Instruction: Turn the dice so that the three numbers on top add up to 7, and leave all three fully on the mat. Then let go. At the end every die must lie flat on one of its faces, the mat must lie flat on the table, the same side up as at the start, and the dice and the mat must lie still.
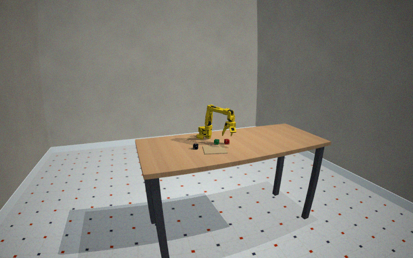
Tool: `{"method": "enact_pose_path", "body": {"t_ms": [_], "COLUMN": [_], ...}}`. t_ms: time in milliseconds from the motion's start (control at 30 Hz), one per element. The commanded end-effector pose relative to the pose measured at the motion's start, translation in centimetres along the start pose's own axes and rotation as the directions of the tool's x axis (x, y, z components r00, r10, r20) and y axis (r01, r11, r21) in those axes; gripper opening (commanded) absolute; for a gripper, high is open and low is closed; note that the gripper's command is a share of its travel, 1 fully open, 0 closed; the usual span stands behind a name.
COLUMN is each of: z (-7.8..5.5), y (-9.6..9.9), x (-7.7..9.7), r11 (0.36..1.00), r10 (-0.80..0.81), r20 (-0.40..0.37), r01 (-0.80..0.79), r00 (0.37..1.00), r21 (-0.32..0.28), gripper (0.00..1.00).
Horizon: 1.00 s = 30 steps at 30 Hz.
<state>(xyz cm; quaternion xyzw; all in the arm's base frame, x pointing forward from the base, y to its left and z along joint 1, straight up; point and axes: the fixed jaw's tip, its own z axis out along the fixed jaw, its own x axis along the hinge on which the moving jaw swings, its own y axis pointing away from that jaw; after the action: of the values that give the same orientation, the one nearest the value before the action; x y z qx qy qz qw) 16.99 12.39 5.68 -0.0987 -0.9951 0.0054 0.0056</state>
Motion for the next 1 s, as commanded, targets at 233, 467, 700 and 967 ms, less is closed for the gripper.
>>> {"method": "enact_pose_path", "body": {"t_ms": [233, 467, 700, 967], "z": [-0.9, -0.4, 0.2, 1.7], "y": [0.5, 0.5, 0.6, 0.7], "x": [-0.1, -0.2, -0.3, -0.3], "r11": [0.999, 0.999, 0.999, 0.999], "r10": [0.002, 0.002, 0.002, 0.002], "r20": [0.029, 0.029, 0.029, 0.029], "r01": [-0.001, -0.001, -0.001, -0.001], "r00": [1.0, 1.0, 1.0, 1.0], "r21": [-0.032, -0.032, -0.032, -0.032], "gripper": [0.35, 0.35, 0.35, 0.35]}}
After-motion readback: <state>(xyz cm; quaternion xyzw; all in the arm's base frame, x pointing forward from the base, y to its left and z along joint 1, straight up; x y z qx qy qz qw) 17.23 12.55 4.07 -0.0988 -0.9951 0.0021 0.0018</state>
